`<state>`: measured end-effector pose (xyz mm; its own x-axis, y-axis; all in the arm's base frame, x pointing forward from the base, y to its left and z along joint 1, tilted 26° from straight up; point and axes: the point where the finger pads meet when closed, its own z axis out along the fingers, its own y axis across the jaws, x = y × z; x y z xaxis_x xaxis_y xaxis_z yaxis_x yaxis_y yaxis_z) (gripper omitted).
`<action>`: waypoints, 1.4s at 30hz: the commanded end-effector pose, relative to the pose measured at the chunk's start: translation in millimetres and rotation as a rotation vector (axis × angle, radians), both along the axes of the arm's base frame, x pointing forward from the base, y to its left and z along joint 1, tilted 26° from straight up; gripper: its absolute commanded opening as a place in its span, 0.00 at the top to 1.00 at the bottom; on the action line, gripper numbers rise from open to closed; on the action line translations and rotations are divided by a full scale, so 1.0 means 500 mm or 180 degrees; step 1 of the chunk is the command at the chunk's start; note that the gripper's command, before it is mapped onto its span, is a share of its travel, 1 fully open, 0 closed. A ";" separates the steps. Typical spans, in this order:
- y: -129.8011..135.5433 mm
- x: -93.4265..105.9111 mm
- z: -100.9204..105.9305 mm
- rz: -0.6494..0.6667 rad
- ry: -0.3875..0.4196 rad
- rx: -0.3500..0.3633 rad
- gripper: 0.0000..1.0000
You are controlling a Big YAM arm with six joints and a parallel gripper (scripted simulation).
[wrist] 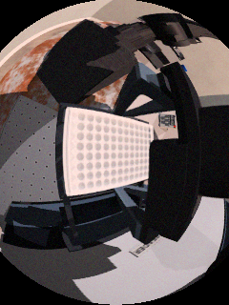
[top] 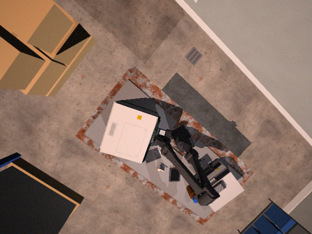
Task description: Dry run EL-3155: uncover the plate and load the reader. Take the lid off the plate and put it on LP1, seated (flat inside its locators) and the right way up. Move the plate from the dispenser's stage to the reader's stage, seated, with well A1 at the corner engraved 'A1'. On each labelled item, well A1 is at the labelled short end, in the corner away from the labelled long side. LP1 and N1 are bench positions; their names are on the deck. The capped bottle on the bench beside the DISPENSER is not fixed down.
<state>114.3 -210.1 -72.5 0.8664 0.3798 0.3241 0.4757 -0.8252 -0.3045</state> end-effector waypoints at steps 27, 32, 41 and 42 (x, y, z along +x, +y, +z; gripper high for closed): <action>0.004 0.008 -0.009 0.0005 0.0006 0.0003 0.00; -0.039 0.013 0.014 0.0011 -0.0003 -0.0079 0.00; -0.066 0.007 0.023 -0.0036 -0.0067 -0.0163 0.00; -0.065 0.007 0.023 -0.0036 -0.0068 -0.0161 0.00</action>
<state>114.4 -211.8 -71.3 0.8677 0.3776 0.3233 0.4741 -0.8242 -0.3097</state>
